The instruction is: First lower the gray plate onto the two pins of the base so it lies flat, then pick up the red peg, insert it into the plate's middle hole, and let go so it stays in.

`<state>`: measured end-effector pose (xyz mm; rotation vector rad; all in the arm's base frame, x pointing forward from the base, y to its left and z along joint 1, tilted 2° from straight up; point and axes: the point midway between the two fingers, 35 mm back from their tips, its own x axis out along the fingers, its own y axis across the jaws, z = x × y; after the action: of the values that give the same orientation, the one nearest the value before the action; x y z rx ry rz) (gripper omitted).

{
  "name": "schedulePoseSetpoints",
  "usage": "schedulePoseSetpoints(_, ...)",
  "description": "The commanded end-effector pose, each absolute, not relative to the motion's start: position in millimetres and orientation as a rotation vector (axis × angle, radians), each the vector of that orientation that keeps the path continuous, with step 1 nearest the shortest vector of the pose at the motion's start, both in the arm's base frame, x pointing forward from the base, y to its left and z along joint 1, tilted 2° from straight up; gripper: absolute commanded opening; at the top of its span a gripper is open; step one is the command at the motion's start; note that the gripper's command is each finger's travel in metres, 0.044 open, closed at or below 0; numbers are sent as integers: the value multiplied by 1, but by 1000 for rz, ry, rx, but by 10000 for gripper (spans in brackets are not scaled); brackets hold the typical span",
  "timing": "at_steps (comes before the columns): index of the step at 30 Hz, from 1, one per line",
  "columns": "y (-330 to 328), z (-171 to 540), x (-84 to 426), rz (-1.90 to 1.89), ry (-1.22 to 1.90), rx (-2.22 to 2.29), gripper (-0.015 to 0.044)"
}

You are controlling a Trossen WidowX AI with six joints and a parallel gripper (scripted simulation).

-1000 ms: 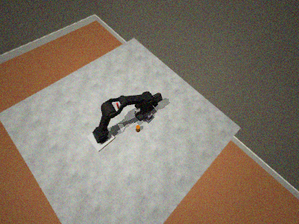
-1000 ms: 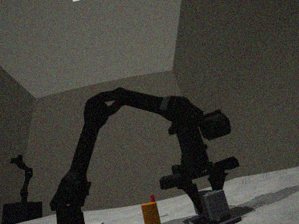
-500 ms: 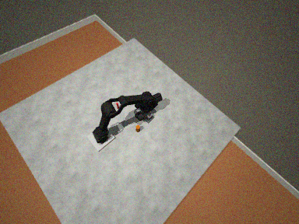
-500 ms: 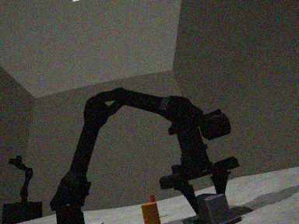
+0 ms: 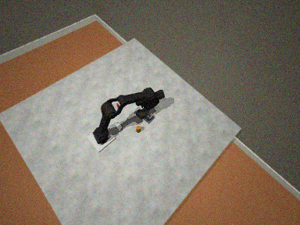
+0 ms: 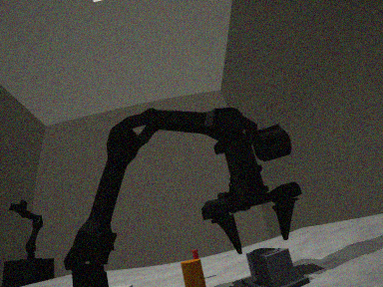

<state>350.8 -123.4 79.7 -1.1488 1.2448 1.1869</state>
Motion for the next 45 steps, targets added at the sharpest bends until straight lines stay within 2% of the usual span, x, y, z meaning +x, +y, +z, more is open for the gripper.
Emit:
schedulePoseSetpoints(1, -124, 137, 352, 1171, 1237, -1167, 440)
schedulePoseSetpoints(10, -119, 156, 353, 1134, 1261, -1129, 440)
schedulePoseSetpoints(26, -11, 160, 323, 174, 1566, -165, 440)
schedulePoseSetpoints(45, 52, 157, 284, -433, 1536, 450, 440)
